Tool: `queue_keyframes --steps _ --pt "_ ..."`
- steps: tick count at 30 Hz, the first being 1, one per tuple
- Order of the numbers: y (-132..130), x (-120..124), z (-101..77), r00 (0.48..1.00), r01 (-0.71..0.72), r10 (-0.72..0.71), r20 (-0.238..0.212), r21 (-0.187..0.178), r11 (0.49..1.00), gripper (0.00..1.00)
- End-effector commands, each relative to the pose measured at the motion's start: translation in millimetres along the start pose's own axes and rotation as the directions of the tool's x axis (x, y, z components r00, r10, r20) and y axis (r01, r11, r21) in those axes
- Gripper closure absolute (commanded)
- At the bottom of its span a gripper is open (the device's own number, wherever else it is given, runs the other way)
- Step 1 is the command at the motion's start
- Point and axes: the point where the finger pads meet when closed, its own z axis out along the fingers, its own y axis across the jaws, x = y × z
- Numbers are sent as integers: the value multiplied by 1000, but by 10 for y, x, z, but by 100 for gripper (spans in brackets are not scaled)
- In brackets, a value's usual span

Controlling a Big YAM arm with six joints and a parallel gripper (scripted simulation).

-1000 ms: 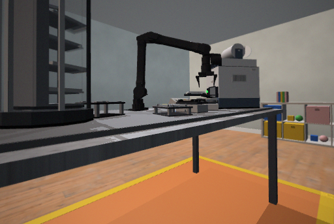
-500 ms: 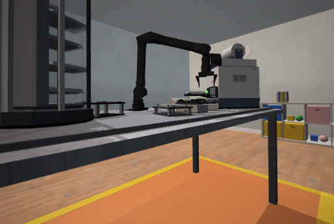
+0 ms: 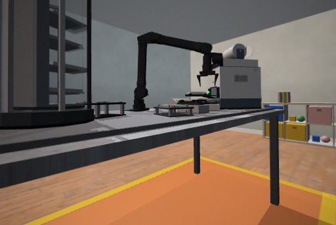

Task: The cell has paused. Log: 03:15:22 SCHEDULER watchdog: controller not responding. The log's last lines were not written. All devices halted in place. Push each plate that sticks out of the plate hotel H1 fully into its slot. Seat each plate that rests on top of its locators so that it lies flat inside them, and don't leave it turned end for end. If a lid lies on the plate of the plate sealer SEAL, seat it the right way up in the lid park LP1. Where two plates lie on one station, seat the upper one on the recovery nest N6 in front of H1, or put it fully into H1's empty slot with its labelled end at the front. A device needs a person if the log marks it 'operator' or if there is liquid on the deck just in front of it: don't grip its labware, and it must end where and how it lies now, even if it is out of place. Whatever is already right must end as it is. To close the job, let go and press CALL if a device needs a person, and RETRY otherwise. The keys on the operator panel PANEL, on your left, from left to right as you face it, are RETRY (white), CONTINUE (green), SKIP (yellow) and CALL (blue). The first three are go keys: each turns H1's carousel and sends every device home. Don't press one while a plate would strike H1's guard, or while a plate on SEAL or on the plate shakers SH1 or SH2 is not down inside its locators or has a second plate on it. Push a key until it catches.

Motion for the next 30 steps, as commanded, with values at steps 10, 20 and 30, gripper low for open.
queue_keyframes --steps 10,20,30 --pt "-151 -50 -515 1000 -2 2 10 53 999 0" --pt "-118 -57 -844 1000 -3 2 13 65 998 0" --pt "-112 -65 -1020 1000 -1 0 11 58 998 0"
